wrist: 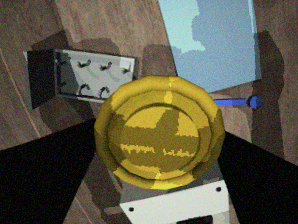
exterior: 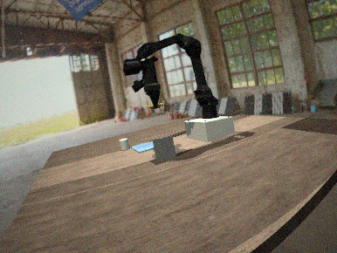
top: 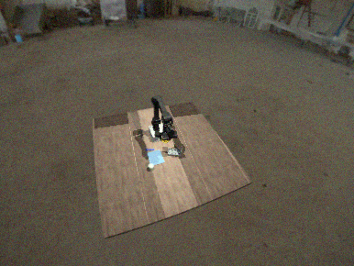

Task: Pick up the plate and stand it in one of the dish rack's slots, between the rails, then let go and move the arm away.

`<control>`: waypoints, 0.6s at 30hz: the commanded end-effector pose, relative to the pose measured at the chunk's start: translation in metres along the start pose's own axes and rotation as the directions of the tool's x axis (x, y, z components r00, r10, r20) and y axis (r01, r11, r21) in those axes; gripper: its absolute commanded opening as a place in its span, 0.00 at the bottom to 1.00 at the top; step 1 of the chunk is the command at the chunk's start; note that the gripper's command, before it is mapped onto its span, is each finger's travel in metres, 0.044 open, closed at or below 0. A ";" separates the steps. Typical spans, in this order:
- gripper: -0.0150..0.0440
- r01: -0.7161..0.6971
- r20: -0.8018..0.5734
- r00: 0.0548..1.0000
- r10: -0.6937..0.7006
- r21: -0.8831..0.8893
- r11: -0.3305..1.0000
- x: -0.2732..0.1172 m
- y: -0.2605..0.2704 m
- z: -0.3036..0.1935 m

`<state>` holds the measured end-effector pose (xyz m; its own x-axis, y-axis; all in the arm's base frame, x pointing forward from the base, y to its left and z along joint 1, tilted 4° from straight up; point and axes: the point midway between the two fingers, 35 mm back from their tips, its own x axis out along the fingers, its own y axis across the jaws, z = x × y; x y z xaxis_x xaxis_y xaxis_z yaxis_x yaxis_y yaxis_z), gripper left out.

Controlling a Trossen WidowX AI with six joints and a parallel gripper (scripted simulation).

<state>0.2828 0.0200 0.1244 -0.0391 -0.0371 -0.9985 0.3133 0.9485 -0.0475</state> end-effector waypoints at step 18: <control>0.25 -0.147 -0.114 0.985 0.127 -0.187 0.971 0.031 0.009 -0.007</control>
<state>0.2780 0.0288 0.1010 -0.0910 0.0757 -0.9930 0.1954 0.9791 0.0567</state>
